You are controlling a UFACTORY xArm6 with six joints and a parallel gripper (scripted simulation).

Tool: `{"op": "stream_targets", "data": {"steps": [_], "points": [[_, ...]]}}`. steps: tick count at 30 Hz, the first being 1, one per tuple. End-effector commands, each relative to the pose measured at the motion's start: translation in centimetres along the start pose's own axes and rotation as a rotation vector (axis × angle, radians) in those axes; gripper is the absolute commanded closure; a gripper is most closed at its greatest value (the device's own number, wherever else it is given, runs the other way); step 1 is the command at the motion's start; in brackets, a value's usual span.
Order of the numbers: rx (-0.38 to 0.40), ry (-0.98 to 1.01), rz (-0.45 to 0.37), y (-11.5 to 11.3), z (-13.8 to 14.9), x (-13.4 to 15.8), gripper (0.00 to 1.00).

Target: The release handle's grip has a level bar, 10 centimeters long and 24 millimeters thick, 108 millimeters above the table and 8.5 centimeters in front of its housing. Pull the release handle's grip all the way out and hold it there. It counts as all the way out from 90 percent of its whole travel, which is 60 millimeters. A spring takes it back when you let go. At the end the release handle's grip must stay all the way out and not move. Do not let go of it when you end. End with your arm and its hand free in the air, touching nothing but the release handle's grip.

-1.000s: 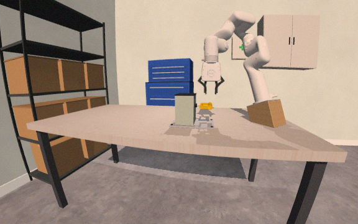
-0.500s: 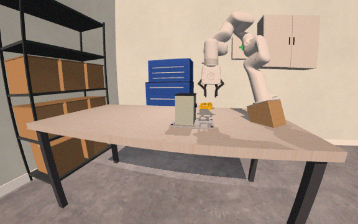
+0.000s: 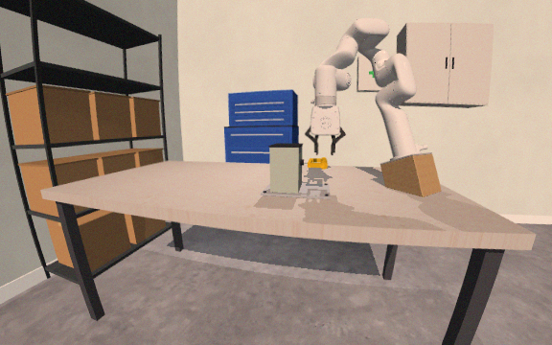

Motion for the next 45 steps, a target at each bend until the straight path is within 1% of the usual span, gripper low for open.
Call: {"op": "stream_targets", "data": {"steps": [1, 13, 45], "points": [[-0.003, 0.001, -0.002, 0.34, -0.11, 0.07, 0.48], [-0.003, 0.001, -0.002, 0.75, -0.11, 0.07, 0.48], [-0.003, 0.001, -0.002, 0.77, -0.23, 0.14, 0.48]]}}
Point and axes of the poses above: the point where the finger pads meet when closed, its own y axis out along the fingers, its own z axis across the jaws, x = y × z, the point moved 5 cm from there along -y, back along the fingers, and after that the axes turned 4 degrees about y, right-handed, at the moved point
